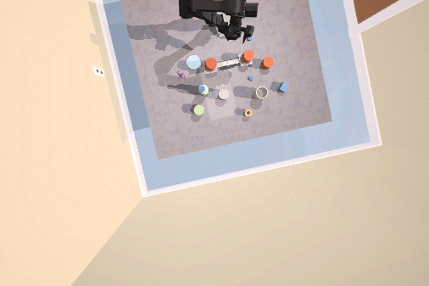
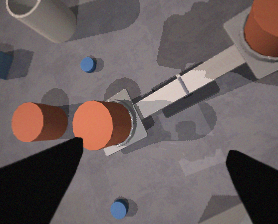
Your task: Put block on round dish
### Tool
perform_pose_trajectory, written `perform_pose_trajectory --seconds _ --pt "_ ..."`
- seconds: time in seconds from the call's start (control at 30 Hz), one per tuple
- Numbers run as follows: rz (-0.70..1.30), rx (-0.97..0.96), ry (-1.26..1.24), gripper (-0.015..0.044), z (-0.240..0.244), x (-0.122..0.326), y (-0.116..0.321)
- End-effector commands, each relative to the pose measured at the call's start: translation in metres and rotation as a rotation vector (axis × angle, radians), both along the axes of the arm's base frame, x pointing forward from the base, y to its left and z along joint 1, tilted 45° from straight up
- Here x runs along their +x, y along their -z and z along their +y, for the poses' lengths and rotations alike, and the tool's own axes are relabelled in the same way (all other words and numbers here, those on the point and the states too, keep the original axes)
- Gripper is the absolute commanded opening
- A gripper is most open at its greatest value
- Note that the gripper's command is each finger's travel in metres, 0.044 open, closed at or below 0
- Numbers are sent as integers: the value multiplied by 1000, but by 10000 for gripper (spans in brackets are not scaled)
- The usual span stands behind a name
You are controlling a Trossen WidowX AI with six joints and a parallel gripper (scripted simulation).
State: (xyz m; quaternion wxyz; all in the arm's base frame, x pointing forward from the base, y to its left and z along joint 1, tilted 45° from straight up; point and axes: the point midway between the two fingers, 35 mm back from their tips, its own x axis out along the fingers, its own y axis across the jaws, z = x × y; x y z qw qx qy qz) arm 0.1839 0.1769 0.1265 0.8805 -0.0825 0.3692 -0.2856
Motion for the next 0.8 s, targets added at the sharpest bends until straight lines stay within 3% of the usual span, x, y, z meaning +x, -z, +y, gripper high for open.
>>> perform_pose_trajectory --seconds 0.0,0.77 --pt "-31 71 137 440 7 11 12" --pt "-263 317 836 440 16 75 89"
